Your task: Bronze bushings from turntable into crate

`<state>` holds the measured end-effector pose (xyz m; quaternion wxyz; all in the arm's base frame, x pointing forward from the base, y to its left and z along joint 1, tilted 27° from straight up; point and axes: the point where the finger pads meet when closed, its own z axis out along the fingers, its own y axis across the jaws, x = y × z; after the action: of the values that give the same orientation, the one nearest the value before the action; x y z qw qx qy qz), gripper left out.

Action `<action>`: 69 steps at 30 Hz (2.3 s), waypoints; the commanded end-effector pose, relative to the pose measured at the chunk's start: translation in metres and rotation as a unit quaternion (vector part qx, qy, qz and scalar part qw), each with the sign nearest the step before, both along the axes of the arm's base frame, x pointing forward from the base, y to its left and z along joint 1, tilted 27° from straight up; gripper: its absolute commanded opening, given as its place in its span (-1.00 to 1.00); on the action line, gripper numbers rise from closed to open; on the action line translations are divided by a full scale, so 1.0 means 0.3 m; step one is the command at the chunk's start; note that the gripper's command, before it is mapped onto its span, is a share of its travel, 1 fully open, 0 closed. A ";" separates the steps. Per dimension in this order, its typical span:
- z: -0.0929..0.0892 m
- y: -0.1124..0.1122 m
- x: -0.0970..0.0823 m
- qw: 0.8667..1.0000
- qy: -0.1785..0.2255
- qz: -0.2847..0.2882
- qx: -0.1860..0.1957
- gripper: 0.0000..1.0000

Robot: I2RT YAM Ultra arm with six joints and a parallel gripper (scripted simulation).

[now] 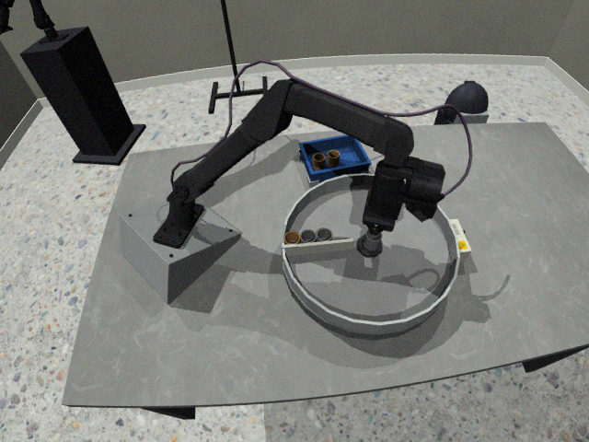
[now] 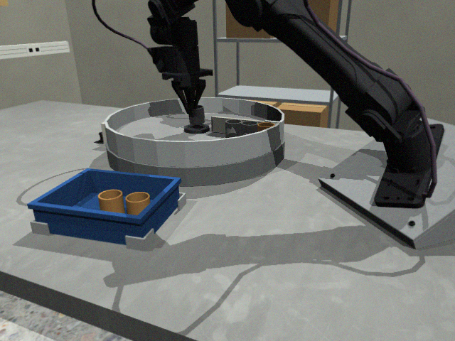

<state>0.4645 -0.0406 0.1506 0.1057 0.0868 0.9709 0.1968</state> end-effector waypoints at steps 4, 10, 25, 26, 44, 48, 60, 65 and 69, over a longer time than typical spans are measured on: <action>0.049 -0.014 -0.005 1.000 -0.019 -0.009 -0.008 -1.00; 0.048 -0.012 -0.010 1.000 -0.019 -0.012 -0.008 -1.00; 0.072 -0.014 0.000 0.999 -0.030 -0.010 -0.011 -1.00; 0.072 -0.014 0.000 0.999 -0.030 -0.010 -0.011 -1.00; 0.072 -0.014 0.000 0.999 -0.030 -0.010 -0.011 -1.00; 0.072 -0.014 0.000 0.999 -0.030 -0.010 -0.011 -1.00; 0.071 -0.007 0.007 0.999 -0.033 -0.009 -0.011 -1.00; 0.038 -0.002 -0.007 1.000 -0.019 -0.009 -0.008 -1.00; 0.043 -0.005 -0.001 1.000 -0.024 -0.010 -0.010 -1.00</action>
<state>0.4628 -0.0345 0.1470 0.1046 0.0872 0.9709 0.1970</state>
